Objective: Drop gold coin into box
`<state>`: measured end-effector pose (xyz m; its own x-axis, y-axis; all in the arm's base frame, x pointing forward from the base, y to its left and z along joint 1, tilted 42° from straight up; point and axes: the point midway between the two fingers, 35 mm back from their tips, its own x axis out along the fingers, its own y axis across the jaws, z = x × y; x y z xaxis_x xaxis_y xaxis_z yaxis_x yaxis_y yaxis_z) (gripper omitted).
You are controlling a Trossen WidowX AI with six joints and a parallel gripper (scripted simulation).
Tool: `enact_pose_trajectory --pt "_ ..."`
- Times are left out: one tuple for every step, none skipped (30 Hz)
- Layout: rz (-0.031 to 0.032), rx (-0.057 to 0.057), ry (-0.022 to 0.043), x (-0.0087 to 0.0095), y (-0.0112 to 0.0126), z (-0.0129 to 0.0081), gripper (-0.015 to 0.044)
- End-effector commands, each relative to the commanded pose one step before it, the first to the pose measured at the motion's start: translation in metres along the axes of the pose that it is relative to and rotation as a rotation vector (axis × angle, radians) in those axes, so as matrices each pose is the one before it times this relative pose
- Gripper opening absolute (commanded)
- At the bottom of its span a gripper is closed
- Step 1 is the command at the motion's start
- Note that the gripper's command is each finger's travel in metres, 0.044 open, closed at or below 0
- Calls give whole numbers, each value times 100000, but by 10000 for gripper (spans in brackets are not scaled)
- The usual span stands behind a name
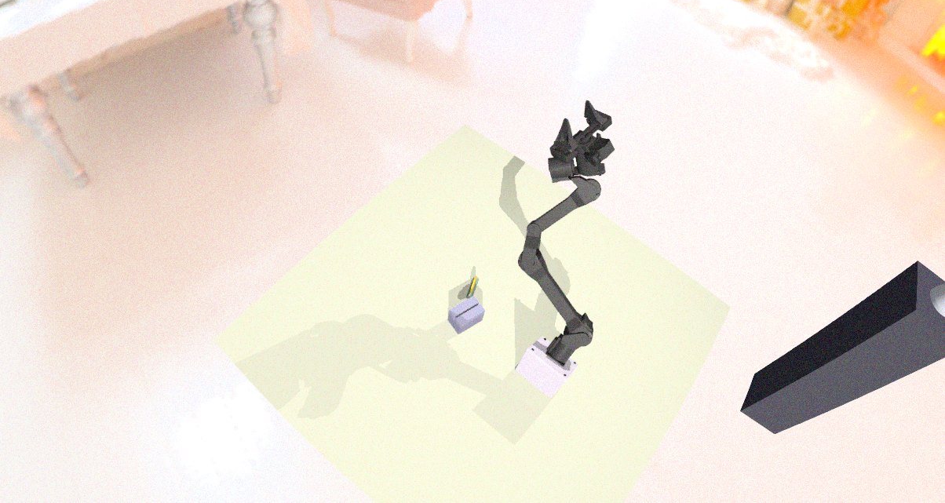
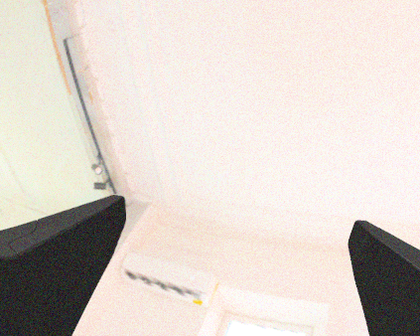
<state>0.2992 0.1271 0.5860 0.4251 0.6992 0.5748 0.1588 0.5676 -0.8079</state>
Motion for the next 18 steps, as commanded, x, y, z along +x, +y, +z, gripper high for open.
enact_pose_trajectory --pt "-348 -469 -121 28 -21 69 374" --pt "-1050 -1399 -352 82 -63 208 347" --pt "-1773 -2302 -552 131 -112 346 321" --pt "-2210 -2314 -2511 255 -326 1084 295" --pt "-2242 -1896 -3317 287 -449 1359 269" --pt "-2085 -1190 -4188 313 -582 1622 242" --pt "-2205 -1144 -4127 311 -626 1592 216" --pt "-2325 -1102 -4062 308 -670 1560 190" --pt "-2443 -1062 -3992 304 -713 1527 164" --pt "-2560 -1025 -3918 301 -755 1493 161" --pt "-2880 -883 -3949 319 -815 1501 161" --pt "-3030 -849 -3893 316 -866 1475 161" --pt "-3153 -811 -3798 311 -909 1435 161" --pt "-3273 -776 -3698 306 -951 1393 161" --pt "-3391 -745 -3593 301 -993 1350 161" --pt "-3506 -717 -3484 296 -1033 1305 161" --pt "-3618 -693 -3372 290 -1073 1260 161" --pt "-3727 -673 -3255 285 -1111 1213 161"
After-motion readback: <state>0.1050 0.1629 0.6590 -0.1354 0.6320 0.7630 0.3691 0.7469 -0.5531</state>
